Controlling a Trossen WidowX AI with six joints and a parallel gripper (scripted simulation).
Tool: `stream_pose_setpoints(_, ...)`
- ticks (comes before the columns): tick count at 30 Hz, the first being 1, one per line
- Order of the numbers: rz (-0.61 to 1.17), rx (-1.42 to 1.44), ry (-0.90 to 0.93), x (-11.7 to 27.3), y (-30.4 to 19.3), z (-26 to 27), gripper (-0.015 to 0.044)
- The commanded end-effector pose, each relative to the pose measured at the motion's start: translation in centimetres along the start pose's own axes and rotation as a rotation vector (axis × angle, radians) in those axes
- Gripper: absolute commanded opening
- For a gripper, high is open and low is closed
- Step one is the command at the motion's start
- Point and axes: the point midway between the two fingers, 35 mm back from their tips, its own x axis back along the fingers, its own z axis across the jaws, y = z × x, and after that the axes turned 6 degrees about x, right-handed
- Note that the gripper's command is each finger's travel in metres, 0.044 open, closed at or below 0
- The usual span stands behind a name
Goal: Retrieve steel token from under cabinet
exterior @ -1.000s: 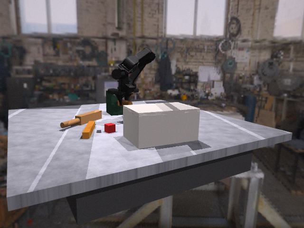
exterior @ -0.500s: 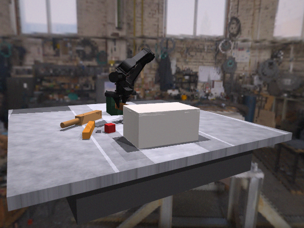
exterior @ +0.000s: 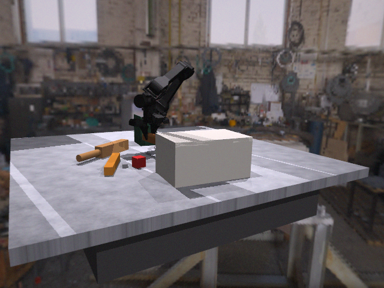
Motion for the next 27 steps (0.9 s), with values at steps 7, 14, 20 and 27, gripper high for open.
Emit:
stream_pose_setpoints(7, -0.011, -0.009, -0.005, -0.8, -0.3, -1.2, 0.0)
stream_pose_setpoints(14, -0.012, -0.009, -0.005, -1.4, -0.5, -1.8, 0.0)
stream_pose_setpoints(20, -0.012, -0.009, -0.005, -2.0, -0.7, -2.4, 0.0)
stream_pose_setpoints(27, -0.012, -0.009, -0.006, -2.7, -1.0, -3.0, 0.0)
